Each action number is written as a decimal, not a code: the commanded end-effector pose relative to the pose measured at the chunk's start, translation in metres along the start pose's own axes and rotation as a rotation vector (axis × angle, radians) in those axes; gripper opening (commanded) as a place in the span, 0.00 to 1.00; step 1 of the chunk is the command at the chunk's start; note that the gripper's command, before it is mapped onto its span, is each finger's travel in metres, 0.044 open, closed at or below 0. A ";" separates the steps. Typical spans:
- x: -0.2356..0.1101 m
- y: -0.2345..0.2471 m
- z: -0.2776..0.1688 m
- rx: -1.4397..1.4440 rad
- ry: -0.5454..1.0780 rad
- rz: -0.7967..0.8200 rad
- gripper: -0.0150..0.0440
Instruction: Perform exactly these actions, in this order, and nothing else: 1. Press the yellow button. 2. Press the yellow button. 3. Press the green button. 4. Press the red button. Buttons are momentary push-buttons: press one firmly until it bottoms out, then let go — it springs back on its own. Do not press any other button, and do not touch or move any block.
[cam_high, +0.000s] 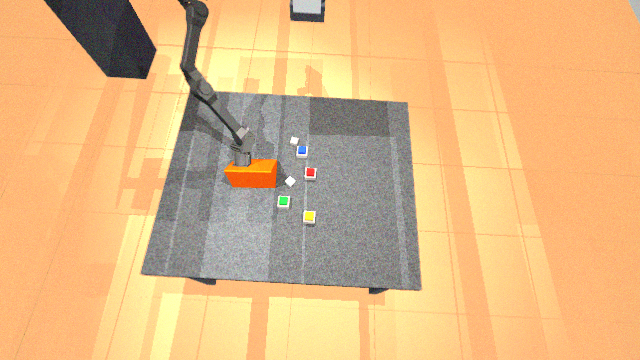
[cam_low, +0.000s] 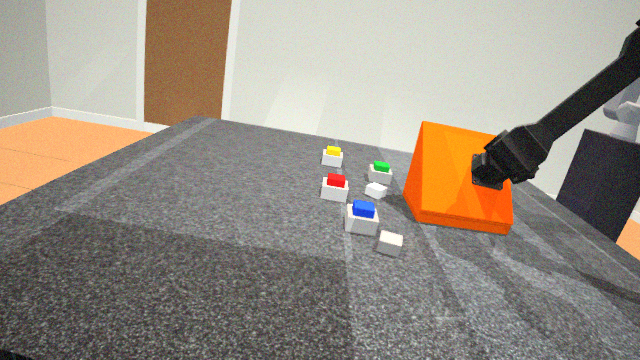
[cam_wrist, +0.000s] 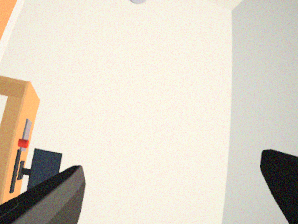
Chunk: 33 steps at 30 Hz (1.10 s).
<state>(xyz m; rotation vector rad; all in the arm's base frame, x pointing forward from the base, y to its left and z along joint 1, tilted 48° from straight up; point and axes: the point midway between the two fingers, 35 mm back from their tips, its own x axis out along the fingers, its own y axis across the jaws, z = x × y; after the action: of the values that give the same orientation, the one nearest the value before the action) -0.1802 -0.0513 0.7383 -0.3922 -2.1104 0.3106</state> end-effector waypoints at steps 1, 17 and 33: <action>0.007 0.056 -0.051 0.048 0.114 0.113 0.93; -0.062 0.235 -0.228 0.215 0.575 0.485 0.93; -0.260 0.347 -0.362 0.399 1.118 0.758 0.93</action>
<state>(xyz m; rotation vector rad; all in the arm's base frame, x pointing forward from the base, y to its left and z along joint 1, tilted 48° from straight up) 0.2649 0.1918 0.6385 -0.8572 -0.8723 0.7113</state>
